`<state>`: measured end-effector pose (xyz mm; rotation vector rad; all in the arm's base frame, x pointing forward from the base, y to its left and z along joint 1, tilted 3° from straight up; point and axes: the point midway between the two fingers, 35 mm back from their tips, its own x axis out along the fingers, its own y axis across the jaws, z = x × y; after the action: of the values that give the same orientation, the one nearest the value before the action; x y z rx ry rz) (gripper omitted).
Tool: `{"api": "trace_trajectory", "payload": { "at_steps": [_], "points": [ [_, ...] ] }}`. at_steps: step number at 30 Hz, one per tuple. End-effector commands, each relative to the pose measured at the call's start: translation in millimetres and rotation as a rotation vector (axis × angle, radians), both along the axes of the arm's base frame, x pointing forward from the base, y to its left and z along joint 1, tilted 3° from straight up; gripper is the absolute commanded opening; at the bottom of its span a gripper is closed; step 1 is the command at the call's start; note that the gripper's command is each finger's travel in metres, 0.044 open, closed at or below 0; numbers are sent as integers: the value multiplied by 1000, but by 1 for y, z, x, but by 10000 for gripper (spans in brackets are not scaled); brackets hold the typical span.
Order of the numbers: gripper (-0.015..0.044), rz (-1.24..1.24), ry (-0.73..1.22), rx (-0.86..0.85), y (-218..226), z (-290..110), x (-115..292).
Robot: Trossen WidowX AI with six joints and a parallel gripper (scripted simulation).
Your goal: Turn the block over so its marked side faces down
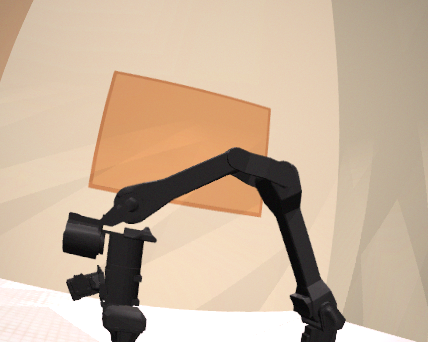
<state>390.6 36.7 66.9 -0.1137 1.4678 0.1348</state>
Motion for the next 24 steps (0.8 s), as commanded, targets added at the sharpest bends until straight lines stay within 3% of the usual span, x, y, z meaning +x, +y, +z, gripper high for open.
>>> {"api": "trace_trajectory", "payload": {
  "at_steps": [1, 24],
  "points": [
    [440, 3, 11, -7, 0, -9, -1],
    [440, 3, 11, -7, 0, -41, 1]
  ]
}}
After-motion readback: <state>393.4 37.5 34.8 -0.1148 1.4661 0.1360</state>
